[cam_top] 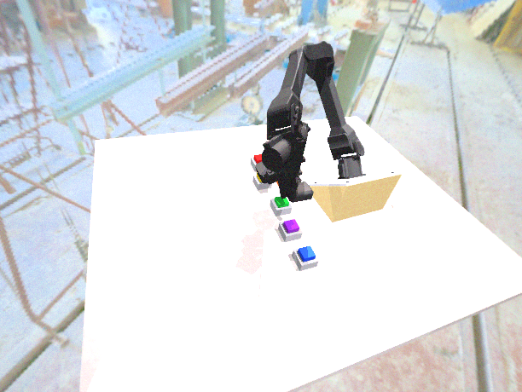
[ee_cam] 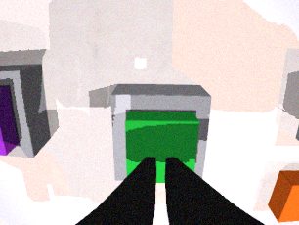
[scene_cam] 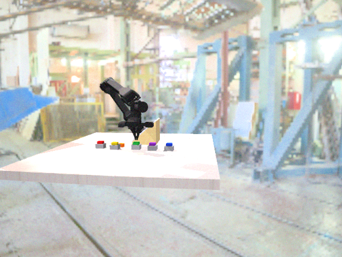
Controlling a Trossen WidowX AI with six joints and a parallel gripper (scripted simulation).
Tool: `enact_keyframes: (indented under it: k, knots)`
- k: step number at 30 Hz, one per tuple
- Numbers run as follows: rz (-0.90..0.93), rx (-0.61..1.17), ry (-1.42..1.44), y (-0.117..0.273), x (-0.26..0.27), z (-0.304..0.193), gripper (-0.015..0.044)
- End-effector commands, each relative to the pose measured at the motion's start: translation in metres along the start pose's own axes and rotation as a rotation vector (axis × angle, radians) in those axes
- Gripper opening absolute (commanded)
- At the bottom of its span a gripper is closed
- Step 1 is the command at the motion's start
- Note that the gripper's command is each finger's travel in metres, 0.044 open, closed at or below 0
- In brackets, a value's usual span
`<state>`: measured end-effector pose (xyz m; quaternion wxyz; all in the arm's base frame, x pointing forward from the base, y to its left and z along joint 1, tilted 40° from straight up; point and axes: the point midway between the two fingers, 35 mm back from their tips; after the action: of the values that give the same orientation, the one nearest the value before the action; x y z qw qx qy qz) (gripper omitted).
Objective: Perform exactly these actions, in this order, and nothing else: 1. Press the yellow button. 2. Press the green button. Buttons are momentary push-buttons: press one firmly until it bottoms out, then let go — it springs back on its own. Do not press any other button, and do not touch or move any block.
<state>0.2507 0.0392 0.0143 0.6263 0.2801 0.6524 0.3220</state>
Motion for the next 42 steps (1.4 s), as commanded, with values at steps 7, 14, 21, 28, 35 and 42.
enact_keyframes:
  k: [7, 14, 21, 28, 35, 42]
  knots:
    - [-0.005, -0.002, 0.005, -0.017, -0.001, 0.0, 0.002]
    - [-0.005, -0.002, 0.005, -0.019, -0.001, 0.0, 0.002]
    - [-0.005, -0.002, 0.005, -0.019, -0.001, 0.0, 0.002]
    - [-0.005, -0.002, 0.005, -0.019, -0.001, 0.0, 0.002]
    - [-0.004, -0.002, 0.005, 0.015, -0.001, 0.0, 0.002]
    - [0.02, -0.008, 0.008, 0.042, 0.058, 0.017, 0.0178]
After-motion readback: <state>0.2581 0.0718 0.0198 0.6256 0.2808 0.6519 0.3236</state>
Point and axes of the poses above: the point midway between the two fingers, 35 mm back from their tips, its own y axis back along the fingers, its own x axis across the jaws, z = x × y, and after that the axes turned 5 degrees about y, right-handed
